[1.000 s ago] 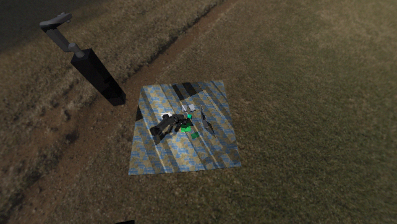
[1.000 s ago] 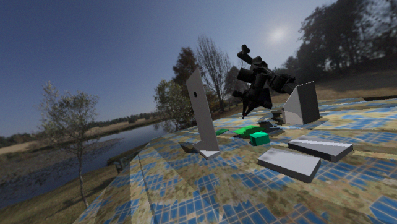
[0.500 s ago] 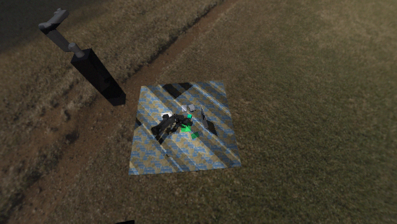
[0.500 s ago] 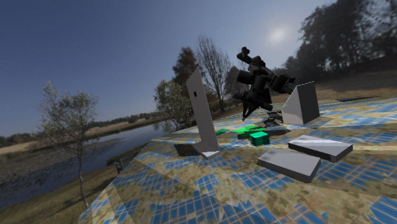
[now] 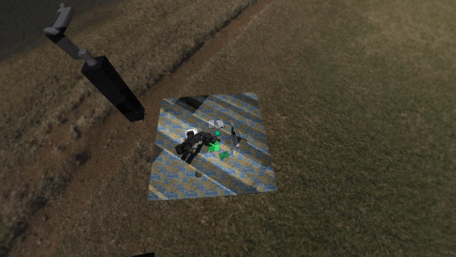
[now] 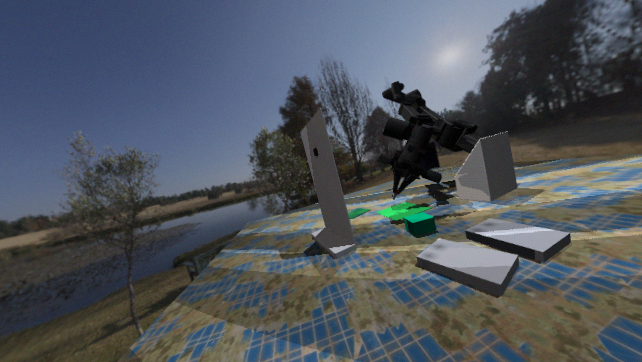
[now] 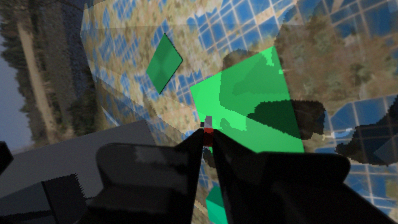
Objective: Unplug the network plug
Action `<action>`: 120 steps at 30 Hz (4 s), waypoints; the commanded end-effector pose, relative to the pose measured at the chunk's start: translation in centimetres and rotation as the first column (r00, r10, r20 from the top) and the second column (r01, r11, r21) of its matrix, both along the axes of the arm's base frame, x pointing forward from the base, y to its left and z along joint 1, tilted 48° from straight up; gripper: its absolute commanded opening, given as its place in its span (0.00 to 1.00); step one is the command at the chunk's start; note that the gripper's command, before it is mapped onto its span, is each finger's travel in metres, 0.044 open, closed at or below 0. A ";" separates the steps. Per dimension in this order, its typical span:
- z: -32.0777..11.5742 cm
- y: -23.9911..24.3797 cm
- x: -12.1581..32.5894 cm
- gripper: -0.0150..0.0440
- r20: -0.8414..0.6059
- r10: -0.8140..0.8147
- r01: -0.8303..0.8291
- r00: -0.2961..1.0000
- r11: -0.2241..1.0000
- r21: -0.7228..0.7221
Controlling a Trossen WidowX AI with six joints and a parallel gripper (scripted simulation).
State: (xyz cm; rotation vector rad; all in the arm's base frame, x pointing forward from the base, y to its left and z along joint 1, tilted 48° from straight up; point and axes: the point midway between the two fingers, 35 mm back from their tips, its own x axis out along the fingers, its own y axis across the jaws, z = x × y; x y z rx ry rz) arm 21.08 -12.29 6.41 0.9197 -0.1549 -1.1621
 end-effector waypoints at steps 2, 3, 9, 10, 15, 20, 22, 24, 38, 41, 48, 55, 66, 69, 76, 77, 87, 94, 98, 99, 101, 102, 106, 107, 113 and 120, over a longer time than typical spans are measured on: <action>-0.3 -0.2 0.0 0.25 -0.005 0.002 -0.002 1.000 1.000 0.001; -0.4 -0.3 0.0 0.25 -0.005 0.002 -0.002 1.000 1.000 0.001; -0.7 -0.6 0.0 0.25 -0.006 0.002 -0.002 1.000 1.000 0.002; -0.7 -0.6 0.0 0.25 -0.006 0.002 -0.002 1.000 1.000 0.002; -0.9 -0.8 0.0 0.25 -0.007 0.003 -0.003 1.000 1.000 0.002; -1.1 -1.1 0.0 0.25 -0.007 0.003 -0.003 1.000 1.000 0.001; -1.2 -1.2 -0.1 0.25 -0.007 0.003 -0.003 1.000 1.000 0.001; -1.3 -1.3 -0.1 0.25 -0.008 0.003 -0.003 1.000 1.000 0.000; -1.7 -1.9 -0.2 0.25 -0.008 0.005 -0.005 1.000 1.000 -0.004; -1.8 -2.1 -0.3 0.25 -0.008 0.006 -0.006 1.000 1.000 -0.006; -2.0 -2.4 -0.4 0.25 -0.008 0.007 -0.007 1.000 1.000 -0.009; -2.1 -2.7 -0.6 0.25 -0.008 0.008 -0.008 1.000 1.000 -0.014; -2.3 -3.0 -0.7 0.25 -0.005 0.009 -0.009 1.000 1.000 -0.017; -2.3 -3.1 -0.7 0.25 -0.003 0.008 -0.008 1.000 1.000 -0.015; -2.5 -3.3 -0.7 0.25 0.000 0.008 -0.008 1.000 1.000 -0.014; -2.5 -3.3 -0.7 0.25 0.000 0.008 -0.008 1.000 1.000 -0.013; -2.5 -3.3 -0.7 0.34 0.003 0.005 -0.005 1.000 1.000 -0.014; -2.5 -3.3 -0.7 0.52 0.003 0.005 -0.005 1.000 1.000 -0.014; -2.4 -3.3 -0.7 0.52 0.003 0.005 -0.005 1.000 1.000 -0.013; -2.4 -3.2 -0.7 0.52 0.003 0.005 -0.005 1.000 1.000 -0.013; -2.4 -3.1 -0.7 0.52 0.002 0.005 -0.005 1.000 1.000 -0.012; -2.4 -3.1 -0.7 0.52 0.002 0.005 -0.004 1.000 1.000 -0.012; -2.3 -2.9 -0.8 0.52 0.002 0.004 -0.004 1.000 1.000 -0.011; -2.3 -2.9 -0.8 0.52 0.002 0.004 -0.004 1.000 1.000 -0.010; -2.2 -2.6 -0.9 0.52 0.001 0.003 -0.003 1.000 1.000 -0.009; -2.1 -2.3 -1.0 0.52 0.000 0.003 -0.003 1.000 1.000 -0.008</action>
